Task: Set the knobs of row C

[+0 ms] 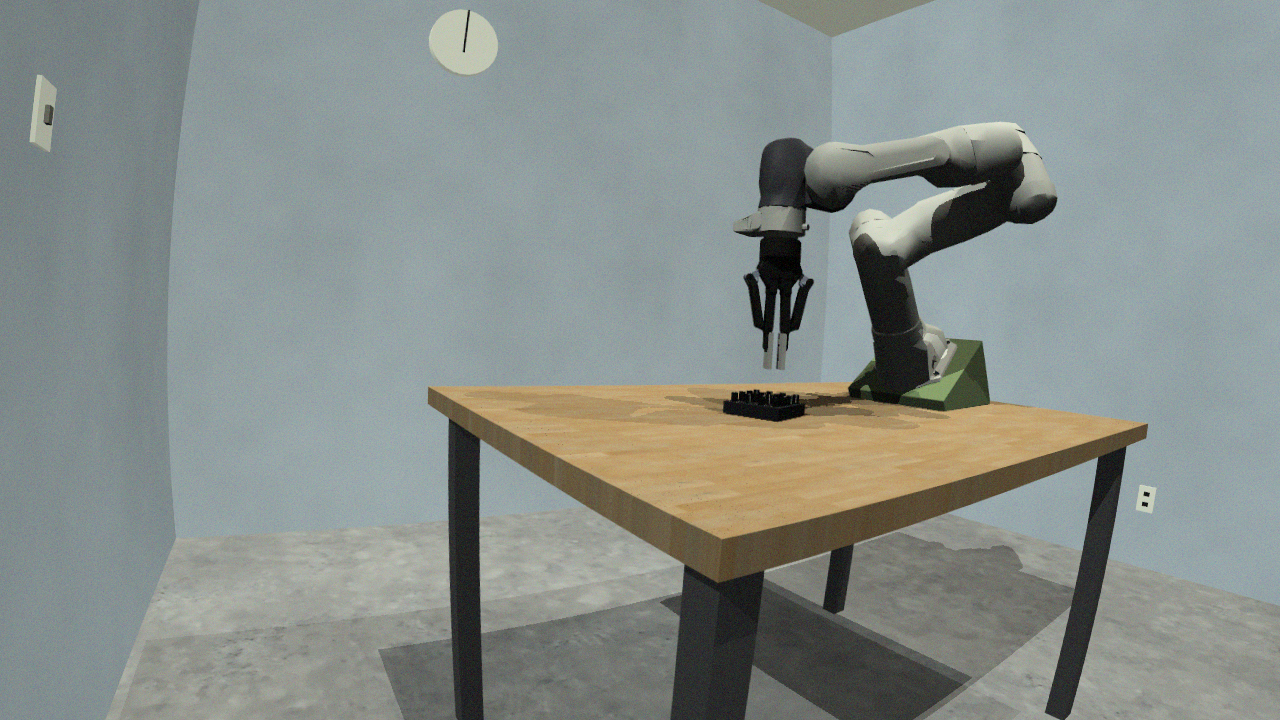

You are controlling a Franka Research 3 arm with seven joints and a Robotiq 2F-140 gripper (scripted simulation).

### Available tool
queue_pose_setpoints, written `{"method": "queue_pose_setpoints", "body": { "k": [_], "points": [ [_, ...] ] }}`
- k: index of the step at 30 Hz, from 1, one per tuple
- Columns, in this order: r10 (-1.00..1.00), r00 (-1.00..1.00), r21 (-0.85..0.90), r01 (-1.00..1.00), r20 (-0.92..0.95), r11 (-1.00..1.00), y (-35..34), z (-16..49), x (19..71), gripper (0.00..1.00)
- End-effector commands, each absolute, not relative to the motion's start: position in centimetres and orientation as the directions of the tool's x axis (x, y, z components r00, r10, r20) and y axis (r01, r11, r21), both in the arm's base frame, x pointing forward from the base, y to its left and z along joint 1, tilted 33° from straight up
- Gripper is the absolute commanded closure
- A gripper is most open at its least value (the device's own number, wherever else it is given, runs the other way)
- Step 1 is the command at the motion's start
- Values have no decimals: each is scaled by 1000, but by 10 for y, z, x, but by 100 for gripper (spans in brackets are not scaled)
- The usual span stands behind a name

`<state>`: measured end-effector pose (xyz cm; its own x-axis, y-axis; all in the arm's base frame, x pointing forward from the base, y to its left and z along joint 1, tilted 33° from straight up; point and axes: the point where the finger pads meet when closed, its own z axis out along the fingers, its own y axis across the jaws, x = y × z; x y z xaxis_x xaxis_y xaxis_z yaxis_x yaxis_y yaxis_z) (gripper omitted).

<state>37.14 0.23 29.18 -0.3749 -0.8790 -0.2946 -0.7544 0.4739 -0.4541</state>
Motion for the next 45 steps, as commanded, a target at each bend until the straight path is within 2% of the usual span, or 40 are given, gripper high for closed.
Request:
{"method": "queue_pose_setpoints", "body": {
  "k": [1, 23, 45],
  "points": [
    [-942, -254, -497, -802, -219, 331, -2, 293, 371, 88],
    [-999, 33, -542, -840, -37, -8, -2, 296, 369, 88],
    [-932, 328, -520, -774, 157, -360, -2, 298, 368, 88]
  ]
}}
